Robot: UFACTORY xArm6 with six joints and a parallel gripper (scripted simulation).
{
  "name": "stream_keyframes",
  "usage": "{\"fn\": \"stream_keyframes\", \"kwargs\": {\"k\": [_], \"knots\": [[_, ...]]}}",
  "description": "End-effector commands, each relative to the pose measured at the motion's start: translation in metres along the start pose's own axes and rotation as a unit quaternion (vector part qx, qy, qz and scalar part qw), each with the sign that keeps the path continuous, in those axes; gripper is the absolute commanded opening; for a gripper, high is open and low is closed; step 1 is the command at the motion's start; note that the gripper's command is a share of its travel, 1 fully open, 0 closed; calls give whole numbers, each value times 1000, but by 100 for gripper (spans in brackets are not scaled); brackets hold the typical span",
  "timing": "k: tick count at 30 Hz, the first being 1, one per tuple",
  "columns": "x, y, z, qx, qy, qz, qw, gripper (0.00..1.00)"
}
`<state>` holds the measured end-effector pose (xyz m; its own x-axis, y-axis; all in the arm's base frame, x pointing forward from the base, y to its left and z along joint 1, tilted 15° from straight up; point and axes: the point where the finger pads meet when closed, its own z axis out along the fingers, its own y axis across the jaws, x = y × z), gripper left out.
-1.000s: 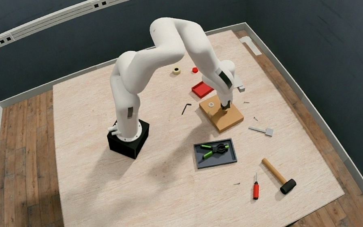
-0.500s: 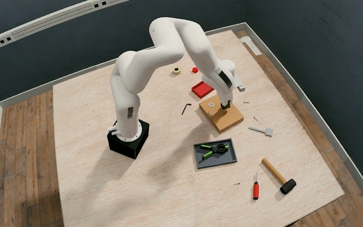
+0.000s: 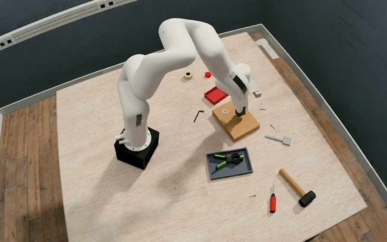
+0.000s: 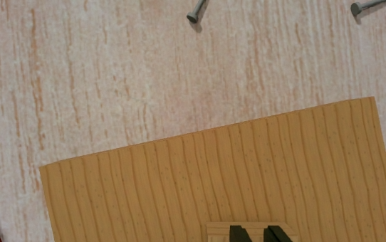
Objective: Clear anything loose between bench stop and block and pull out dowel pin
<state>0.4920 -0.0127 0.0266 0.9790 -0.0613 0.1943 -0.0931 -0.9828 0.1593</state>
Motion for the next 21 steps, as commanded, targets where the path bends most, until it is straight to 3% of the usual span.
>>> {"fn": "stream_keyframes", "kwargs": {"k": [1, 21], "knots": [[2, 0, -1, 0, 2, 0, 1000, 0], [-5, 0, -1, 0, 2, -10, 1000, 0]]}}
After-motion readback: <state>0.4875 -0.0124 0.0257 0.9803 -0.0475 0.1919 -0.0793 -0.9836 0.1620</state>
